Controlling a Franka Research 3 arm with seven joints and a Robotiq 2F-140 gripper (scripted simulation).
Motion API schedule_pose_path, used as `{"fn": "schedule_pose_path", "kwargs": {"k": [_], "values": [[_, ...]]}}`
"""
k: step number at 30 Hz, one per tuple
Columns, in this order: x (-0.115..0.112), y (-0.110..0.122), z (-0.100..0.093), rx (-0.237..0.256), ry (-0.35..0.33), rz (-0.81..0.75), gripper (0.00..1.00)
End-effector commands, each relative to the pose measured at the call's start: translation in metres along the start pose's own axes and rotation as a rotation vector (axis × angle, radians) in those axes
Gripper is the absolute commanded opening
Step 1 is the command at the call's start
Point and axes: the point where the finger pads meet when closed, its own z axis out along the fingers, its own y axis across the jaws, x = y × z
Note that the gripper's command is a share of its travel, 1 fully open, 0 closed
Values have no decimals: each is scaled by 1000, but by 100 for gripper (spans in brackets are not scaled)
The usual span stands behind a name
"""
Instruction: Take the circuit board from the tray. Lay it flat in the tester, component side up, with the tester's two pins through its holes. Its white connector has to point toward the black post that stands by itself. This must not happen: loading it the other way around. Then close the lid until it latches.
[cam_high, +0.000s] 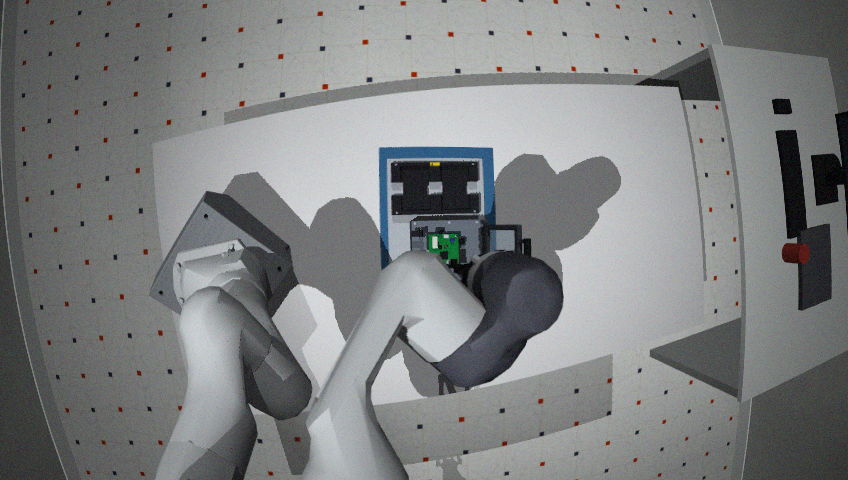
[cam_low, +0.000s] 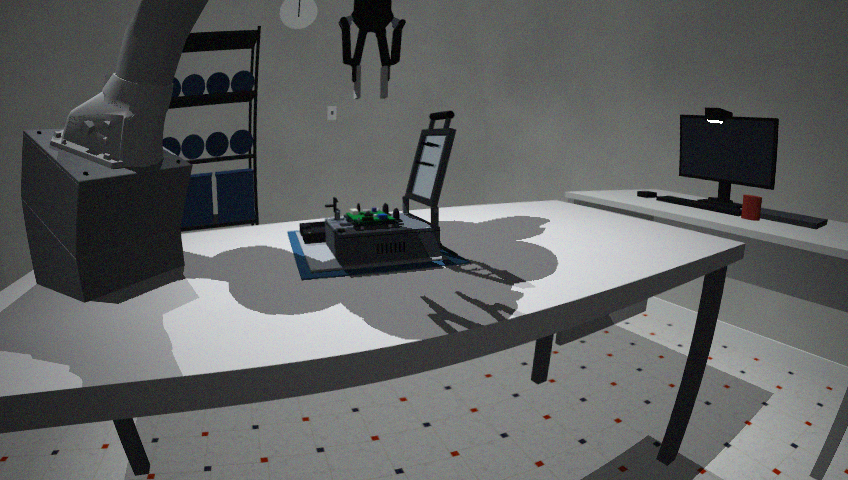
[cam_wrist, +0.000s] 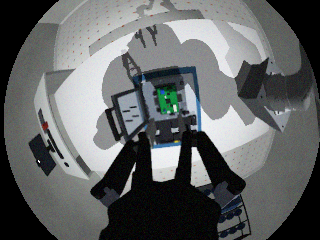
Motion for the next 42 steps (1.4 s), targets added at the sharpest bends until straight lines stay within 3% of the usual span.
{"fn": "schedule_pose_path", "kwargs": {"k": [1, 30, 42], "values": [[-1, 0, -1, -1, -1, -4, 30], [-1, -7, -1, -1, -1, -4, 30], [-1, -61, -1, -1, -1, -4, 30]]}}
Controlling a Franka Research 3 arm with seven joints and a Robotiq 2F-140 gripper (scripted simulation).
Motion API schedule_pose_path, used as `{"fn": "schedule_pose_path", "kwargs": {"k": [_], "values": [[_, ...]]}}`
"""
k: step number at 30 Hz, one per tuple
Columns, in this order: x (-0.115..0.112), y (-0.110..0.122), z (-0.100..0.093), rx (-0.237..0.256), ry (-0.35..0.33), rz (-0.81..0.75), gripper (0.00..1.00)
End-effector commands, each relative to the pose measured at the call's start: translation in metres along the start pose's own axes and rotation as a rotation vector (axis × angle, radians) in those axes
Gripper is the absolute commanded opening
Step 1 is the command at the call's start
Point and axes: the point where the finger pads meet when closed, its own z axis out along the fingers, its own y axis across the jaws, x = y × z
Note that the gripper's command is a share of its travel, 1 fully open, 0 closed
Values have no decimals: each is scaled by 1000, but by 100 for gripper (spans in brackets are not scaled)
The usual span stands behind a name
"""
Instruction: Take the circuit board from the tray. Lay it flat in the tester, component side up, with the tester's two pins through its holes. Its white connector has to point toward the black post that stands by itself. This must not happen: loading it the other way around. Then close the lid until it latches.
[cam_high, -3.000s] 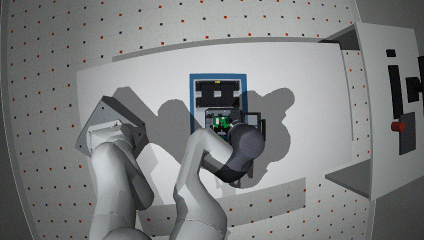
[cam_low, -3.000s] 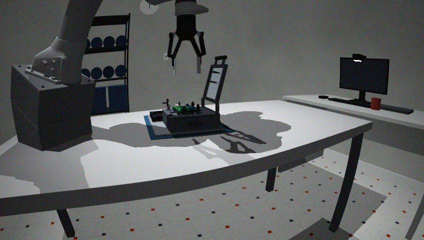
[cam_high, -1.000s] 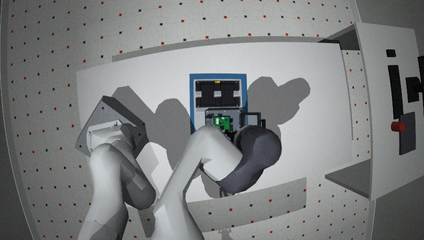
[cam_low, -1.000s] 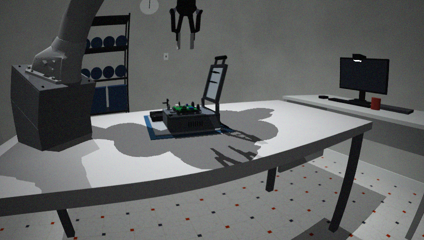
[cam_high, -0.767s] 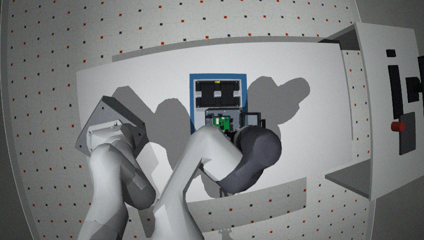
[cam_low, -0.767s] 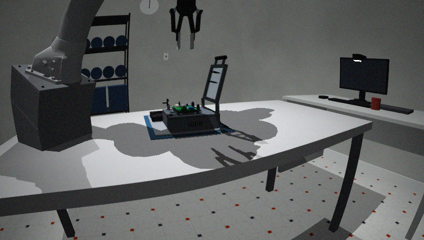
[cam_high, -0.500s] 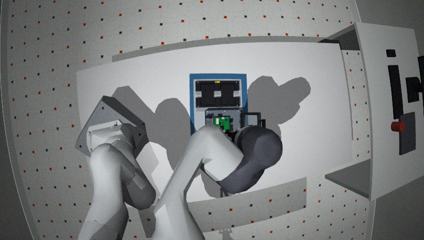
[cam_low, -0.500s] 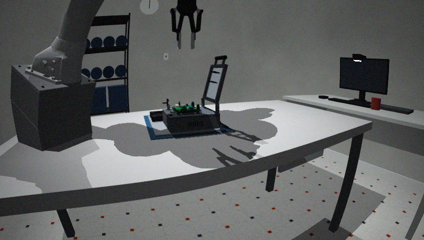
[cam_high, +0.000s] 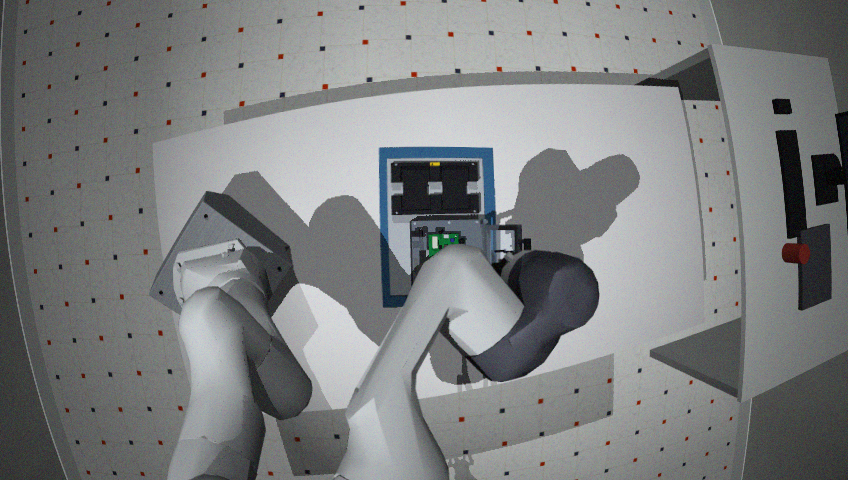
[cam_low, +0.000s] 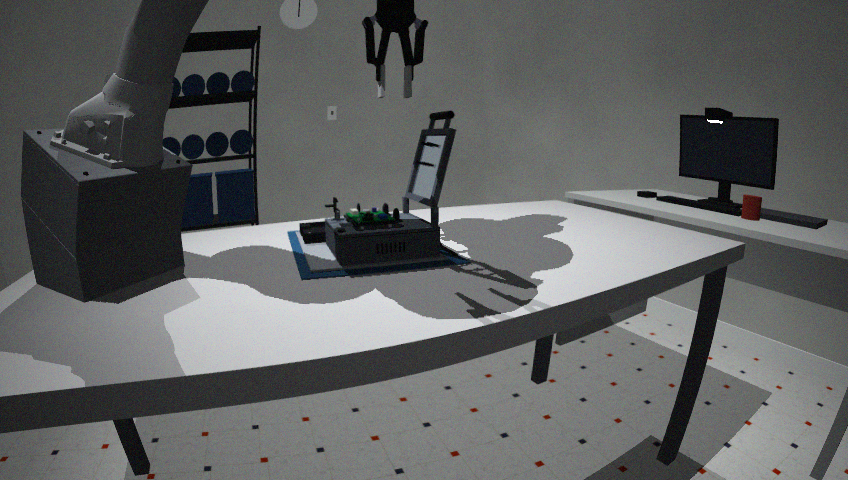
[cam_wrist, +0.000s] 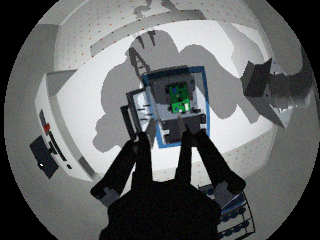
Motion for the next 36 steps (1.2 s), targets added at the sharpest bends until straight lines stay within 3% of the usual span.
{"fn": "schedule_pose_path", "kwargs": {"k": [1, 18, 36], "values": [[-3, -19, 0, -1, -7, -22, 30], [-5, -90, 0, -1, -7, -22, 30], [-5, -98, 1, -1, -7, -22, 30]]}}
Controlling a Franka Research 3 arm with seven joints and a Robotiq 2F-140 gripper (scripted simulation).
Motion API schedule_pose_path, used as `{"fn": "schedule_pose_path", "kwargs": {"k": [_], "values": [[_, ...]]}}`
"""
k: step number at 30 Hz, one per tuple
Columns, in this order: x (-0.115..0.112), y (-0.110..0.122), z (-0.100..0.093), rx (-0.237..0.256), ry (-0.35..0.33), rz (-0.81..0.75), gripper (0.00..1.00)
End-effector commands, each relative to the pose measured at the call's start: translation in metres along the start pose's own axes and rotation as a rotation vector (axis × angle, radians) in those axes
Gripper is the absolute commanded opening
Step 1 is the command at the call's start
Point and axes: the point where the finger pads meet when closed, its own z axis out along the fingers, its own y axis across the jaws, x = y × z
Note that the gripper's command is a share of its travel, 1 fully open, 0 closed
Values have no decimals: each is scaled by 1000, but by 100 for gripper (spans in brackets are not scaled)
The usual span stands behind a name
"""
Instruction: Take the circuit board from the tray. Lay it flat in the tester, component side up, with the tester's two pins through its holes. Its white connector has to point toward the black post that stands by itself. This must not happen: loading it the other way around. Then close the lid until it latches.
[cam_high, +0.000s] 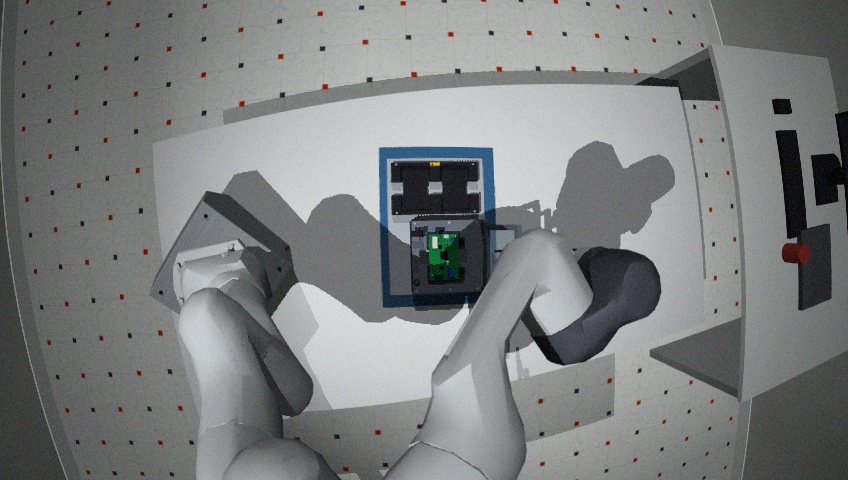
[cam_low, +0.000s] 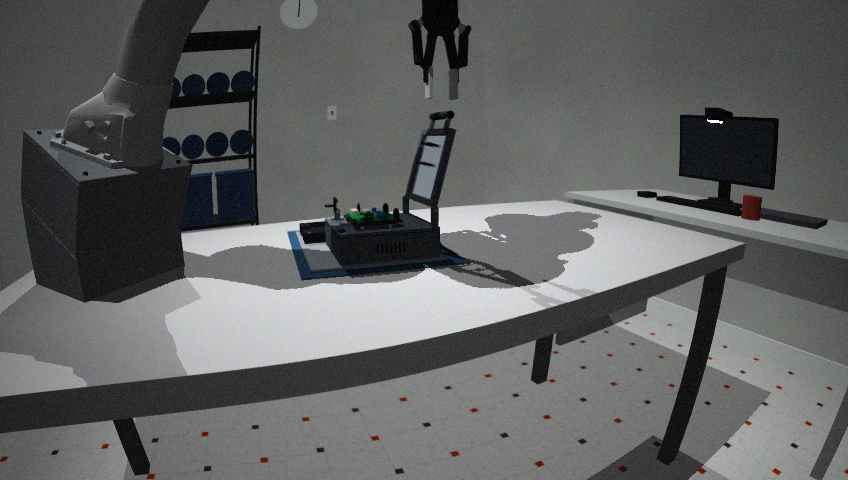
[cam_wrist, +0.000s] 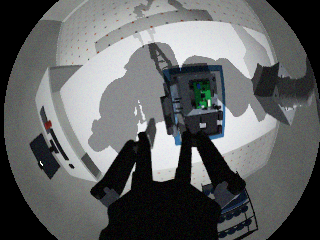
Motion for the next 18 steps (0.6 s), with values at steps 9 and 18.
{"fn": "schedule_pose_path", "kwargs": {"k": [9, 18], "values": [[0, 1, 1, -4, 0, -11, 30], [0, 1, 3, -4, 0, -11, 30]]}}
